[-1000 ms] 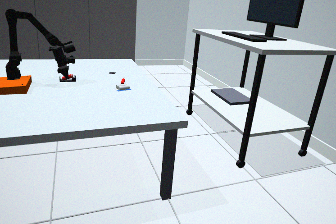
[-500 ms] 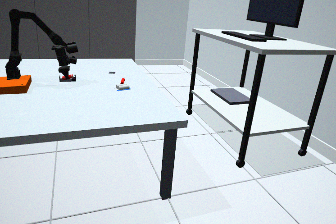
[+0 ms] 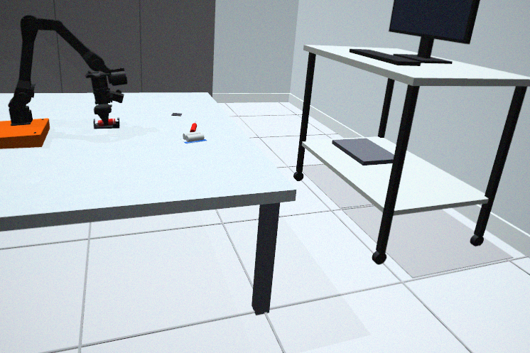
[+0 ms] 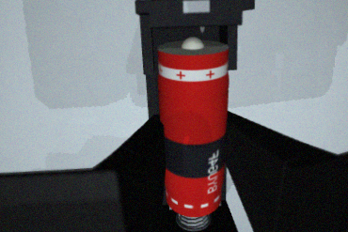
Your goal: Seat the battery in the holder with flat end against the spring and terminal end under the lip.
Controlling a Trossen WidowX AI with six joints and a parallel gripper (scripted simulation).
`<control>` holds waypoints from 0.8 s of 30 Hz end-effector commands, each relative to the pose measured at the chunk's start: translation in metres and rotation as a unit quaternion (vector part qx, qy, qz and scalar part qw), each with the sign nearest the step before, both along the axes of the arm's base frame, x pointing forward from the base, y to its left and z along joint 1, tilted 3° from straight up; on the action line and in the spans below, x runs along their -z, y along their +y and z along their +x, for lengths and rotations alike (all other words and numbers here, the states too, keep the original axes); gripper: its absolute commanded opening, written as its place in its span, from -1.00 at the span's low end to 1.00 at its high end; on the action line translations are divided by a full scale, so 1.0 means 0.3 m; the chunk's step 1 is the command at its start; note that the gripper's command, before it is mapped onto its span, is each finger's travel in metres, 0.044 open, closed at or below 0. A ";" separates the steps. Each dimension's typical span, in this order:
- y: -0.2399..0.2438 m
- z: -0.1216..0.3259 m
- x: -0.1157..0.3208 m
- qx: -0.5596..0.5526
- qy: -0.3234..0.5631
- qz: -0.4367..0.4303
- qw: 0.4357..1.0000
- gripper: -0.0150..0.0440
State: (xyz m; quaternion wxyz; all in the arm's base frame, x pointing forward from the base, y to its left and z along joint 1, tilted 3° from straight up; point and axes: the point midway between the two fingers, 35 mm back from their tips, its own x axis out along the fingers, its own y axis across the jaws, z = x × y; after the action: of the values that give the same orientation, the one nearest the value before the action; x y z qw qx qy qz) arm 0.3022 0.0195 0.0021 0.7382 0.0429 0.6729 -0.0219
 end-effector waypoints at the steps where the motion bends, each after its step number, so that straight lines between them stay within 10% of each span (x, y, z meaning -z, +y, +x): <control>1: 0.002 -0.009 0.008 -0.003 0.019 0.003 1.000 -0.20; 24: 0.000 0.010 0.008 -0.003 0.062 0.004 0.998 -0.20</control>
State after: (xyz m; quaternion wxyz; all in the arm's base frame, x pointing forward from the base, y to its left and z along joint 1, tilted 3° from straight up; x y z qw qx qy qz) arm 0.3044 0.0192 0.0001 0.6985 0.0430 0.7139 -0.0234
